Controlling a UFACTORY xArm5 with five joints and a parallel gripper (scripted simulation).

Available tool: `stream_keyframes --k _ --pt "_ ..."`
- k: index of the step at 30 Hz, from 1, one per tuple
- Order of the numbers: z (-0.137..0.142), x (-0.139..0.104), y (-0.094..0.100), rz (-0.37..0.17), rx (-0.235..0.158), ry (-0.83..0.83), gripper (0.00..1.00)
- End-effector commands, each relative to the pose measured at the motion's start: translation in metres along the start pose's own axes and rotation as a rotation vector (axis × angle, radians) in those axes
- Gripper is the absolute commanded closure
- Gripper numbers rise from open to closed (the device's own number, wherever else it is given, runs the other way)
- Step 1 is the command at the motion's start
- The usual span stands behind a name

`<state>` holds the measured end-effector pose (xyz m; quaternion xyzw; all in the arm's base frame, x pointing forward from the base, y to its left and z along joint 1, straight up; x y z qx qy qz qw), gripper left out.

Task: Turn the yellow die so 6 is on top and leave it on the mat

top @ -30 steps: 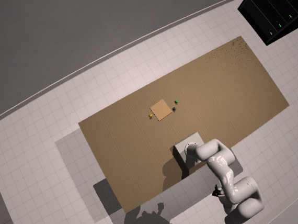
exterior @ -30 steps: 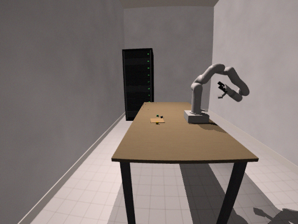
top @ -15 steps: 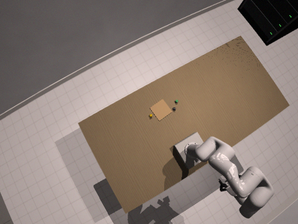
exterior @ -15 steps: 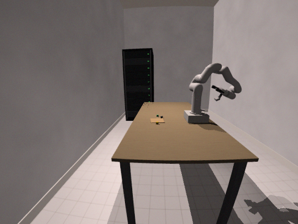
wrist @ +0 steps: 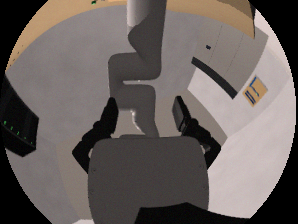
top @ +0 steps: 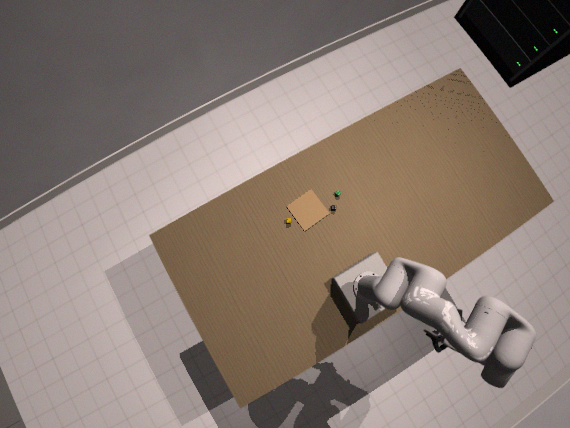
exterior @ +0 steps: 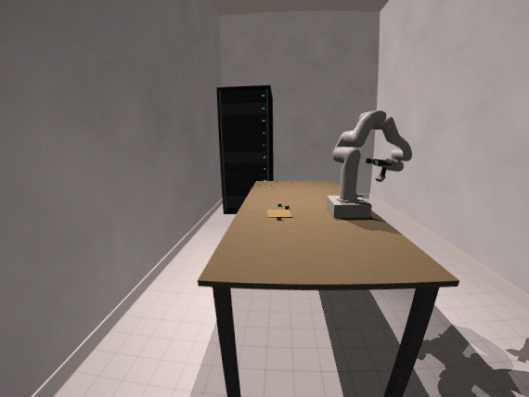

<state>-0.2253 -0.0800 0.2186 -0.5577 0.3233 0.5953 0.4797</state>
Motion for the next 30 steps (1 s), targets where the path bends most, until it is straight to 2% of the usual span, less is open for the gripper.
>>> stream_keyframes --k 1,9,12,13,14,16,17,18,25,28,29,30 --pt "-0.027 0.007 0.000 0.092 -0.089 -0.100 0.00" --pt "-0.066 0.019 -0.002 0.250 -0.198 -0.235 0.00" --pt "-0.083 0.025 -0.005 0.327 -0.242 -0.290 0.00" --pt "-0.086 0.025 -0.005 0.337 -0.247 -0.297 0.00" --pt "-0.094 0.028 -0.006 0.373 -0.265 -0.320 0.00" --pt "-0.094 0.028 -0.006 0.373 -0.265 -0.320 0.00" --pt "-0.106 0.031 -0.009 0.430 -0.292 -0.354 0.00" --pt "-0.114 0.034 -0.010 0.464 -0.307 -0.373 0.00" --pt "-0.148 0.043 -0.020 0.627 -0.365 -0.449 0.00" --pt "-0.168 0.049 -0.027 0.724 -0.391 -0.483 0.00" --pt "-0.169 0.049 -0.027 0.731 -0.393 -0.486 0.00" --pt "-0.179 0.052 -0.031 0.781 -0.404 -0.500 0.00"
Point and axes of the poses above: the point where the finger pads meet when closed, its own y axis back along the fingers, its own z axis across the jaws, x = y × z, the point moved 4 cm from there along y, back along the fingers, and after that the axes turned 12 degrees about -y, right-handed, at the moved point
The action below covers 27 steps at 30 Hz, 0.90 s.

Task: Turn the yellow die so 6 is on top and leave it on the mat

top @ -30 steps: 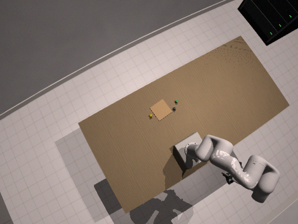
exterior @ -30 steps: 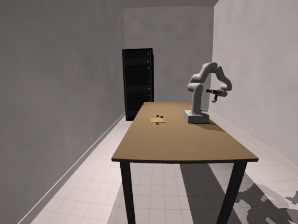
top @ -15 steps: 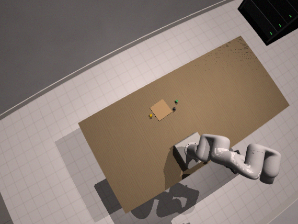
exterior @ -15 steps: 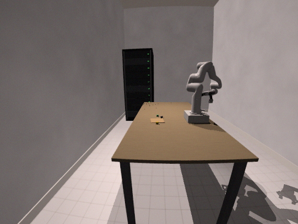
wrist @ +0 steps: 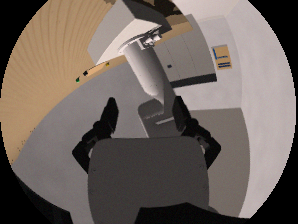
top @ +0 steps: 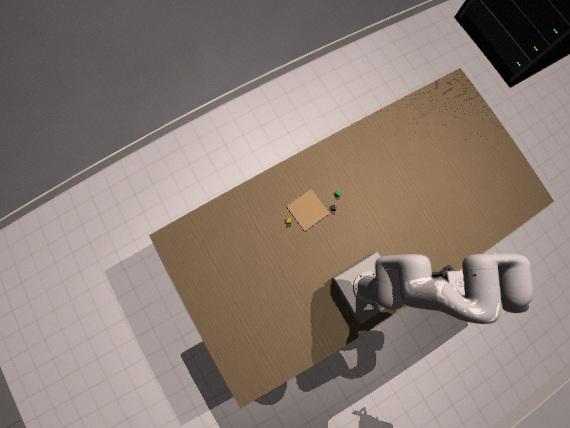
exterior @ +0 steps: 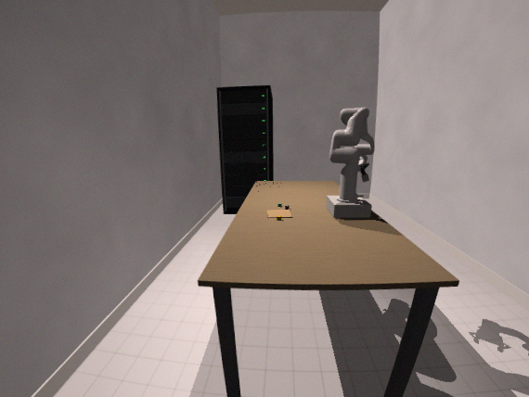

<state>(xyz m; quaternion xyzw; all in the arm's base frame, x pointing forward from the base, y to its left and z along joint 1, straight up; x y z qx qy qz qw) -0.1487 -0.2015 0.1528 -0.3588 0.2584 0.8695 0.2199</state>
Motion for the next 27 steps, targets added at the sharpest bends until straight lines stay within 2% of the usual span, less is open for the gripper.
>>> stream_keyframes --k 1,3,4,5,10,16,17,18,20,21,22,23,27 --pt "-0.036 -0.012 0.003 0.156 -0.031 -0.075 0.00" --pt "-0.036 -0.012 0.003 0.156 -0.031 -0.075 0.00" --pt "-0.041 -0.014 0.003 0.180 -0.033 -0.084 0.00" --pt "-0.059 -0.021 0.002 0.261 -0.035 -0.115 0.00" --pt "-0.086 -0.033 -0.001 0.378 -0.029 -0.153 0.00" --pt "-0.128 -0.057 -0.009 0.563 0.007 -0.197 0.00" --pt "-0.128 -0.057 -0.009 0.563 0.007 -0.197 0.00" --pt "-0.142 -0.066 -0.013 0.620 0.025 -0.205 0.00" --pt "-0.142 -0.066 -0.013 0.620 0.025 -0.205 0.00" --pt "-0.149 -0.071 -0.016 0.649 0.035 -0.209 0.00" --pt "-0.167 -0.084 -0.023 0.722 0.066 -0.215 0.00" --pt "-0.168 -0.085 -0.024 0.728 0.069 -0.215 0.00" --pt "-0.196 -0.108 -0.040 0.838 0.130 -0.212 0.00"
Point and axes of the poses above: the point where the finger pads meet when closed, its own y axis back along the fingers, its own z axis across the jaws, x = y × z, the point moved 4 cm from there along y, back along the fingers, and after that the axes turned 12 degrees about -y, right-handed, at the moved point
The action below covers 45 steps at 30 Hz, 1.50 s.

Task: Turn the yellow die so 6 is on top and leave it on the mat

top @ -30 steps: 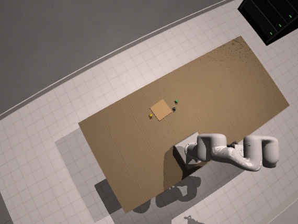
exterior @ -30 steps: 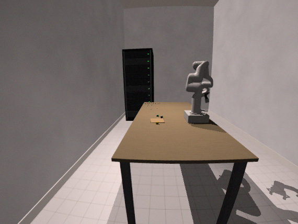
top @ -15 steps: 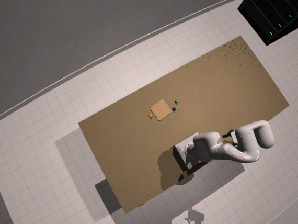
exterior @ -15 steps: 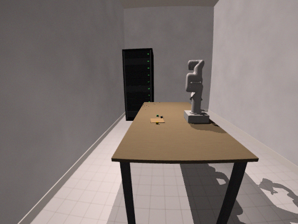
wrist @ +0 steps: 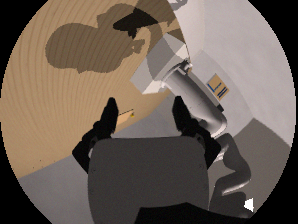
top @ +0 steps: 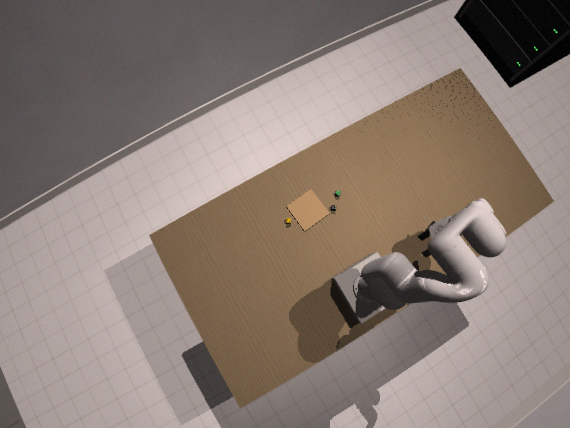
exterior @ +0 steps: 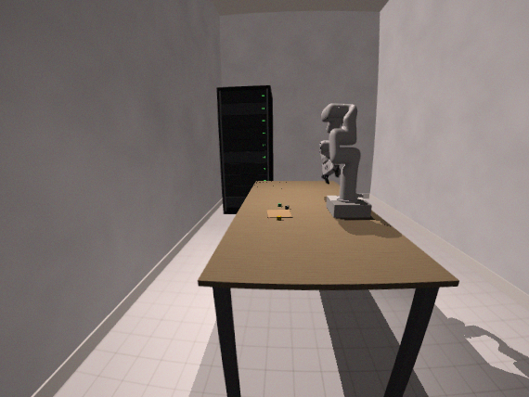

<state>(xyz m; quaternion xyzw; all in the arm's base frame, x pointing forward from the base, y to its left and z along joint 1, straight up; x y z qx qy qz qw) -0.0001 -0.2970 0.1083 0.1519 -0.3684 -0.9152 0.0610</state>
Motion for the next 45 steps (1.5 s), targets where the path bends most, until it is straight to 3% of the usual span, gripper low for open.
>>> stream_keyframes --k 1,2,3,5,6,10,12,14,15,17,18,19,20,21,22,24,25,27,29,34,37,45 --pt "-0.033 -0.047 0.006 0.145 0.095 -0.035 0.00" --pt "-0.034 -0.047 0.006 0.146 0.096 -0.035 0.00" --pt "-0.042 -0.065 0.007 0.188 0.135 -0.040 0.00" --pt "-0.045 -0.070 0.007 0.199 0.146 -0.040 0.00" --pt "-0.054 -0.093 0.007 0.244 0.197 -0.043 0.00" --pt "-0.054 -0.093 0.007 0.244 0.197 -0.043 0.00" --pt "-0.067 -0.141 0.004 0.311 0.300 -0.038 0.00" --pt "-0.067 -0.141 0.004 0.311 0.300 -0.038 0.00" --pt "-0.072 -0.164 0.001 0.333 0.350 -0.032 0.00" --pt "-0.072 -0.164 0.001 0.333 0.350 -0.032 0.00" --pt "-0.075 -0.186 -0.002 0.350 0.398 -0.024 0.00" --pt "-0.075 -0.186 -0.002 0.350 0.398 -0.024 0.00" --pt "-0.076 -0.208 -0.006 0.361 0.443 -0.015 0.00" --pt "-0.076 -0.208 -0.006 0.361 0.443 -0.015 0.00" --pt "-0.076 -0.228 -0.011 0.367 0.485 -0.004 0.00" --pt "-0.076 -0.228 -0.011 0.367 0.485 -0.004 0.00" --pt "-0.075 -0.248 -0.016 0.370 0.524 0.007 0.00" --pt "-0.075 -0.248 -0.016 0.370 0.524 0.007 0.00" --pt "-0.071 -0.282 -0.026 0.365 0.591 0.030 0.00" --pt "-0.065 -0.310 -0.035 0.354 0.643 0.051 0.00" --pt "-0.056 -0.341 -0.048 0.334 0.696 0.078 0.00" --pt "-0.046 -0.366 -0.059 0.310 0.737 0.102 0.00"
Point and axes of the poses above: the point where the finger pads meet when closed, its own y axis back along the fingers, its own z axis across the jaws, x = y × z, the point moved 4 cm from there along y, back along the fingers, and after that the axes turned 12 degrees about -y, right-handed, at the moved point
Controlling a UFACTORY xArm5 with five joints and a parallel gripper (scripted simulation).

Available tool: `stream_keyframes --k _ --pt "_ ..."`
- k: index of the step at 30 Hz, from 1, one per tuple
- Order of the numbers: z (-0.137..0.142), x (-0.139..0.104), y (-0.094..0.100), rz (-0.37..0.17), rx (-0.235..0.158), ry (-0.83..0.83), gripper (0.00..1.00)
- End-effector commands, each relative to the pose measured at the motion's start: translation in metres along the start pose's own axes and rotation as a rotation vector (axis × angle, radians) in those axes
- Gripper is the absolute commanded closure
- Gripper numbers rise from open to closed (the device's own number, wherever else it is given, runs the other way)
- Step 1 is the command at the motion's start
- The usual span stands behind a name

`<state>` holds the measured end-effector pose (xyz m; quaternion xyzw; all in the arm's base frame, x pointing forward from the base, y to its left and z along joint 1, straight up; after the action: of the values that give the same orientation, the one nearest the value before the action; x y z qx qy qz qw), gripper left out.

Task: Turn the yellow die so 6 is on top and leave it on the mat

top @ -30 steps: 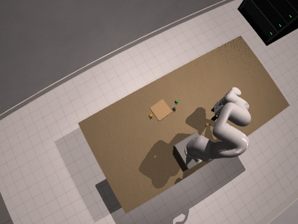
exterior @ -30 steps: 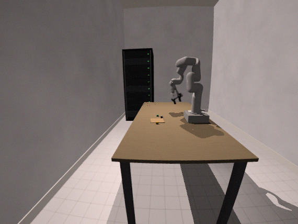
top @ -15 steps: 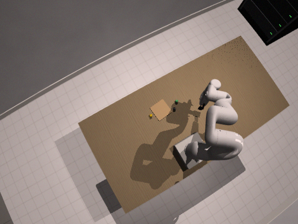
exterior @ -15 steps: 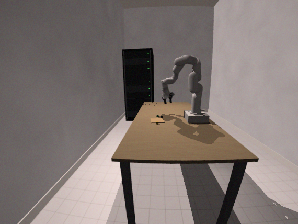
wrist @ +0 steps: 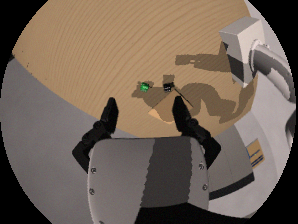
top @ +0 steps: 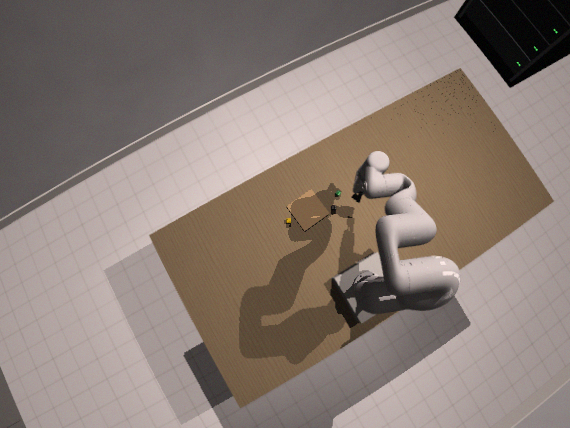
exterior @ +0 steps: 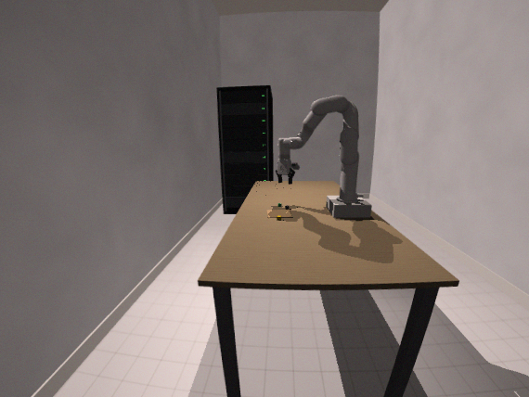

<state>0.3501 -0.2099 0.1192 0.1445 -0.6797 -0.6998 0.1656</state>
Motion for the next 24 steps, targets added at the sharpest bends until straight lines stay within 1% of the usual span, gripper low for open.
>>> stream_keyframes --k 1,18,21,24 --pt "0.002 -0.015 0.003 -0.018 0.027 0.000 0.00" --pt "0.003 -0.017 0.003 -0.020 0.031 0.000 0.00" --pt "0.003 -0.017 -0.004 -0.021 0.031 0.000 0.00" --pt "0.003 -0.018 -0.020 -0.021 0.031 0.000 0.00"
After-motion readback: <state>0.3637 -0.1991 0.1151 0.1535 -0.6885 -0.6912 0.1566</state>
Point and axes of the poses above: the point where the finger pads meet when closed, its own y axis back along the fingers, its own z axis across the jaws, x = y × z, the point moved 4 cm from there along y, back along the fingers, and after that the axes turned 12 degrees about -y, right-handed, at the moved point
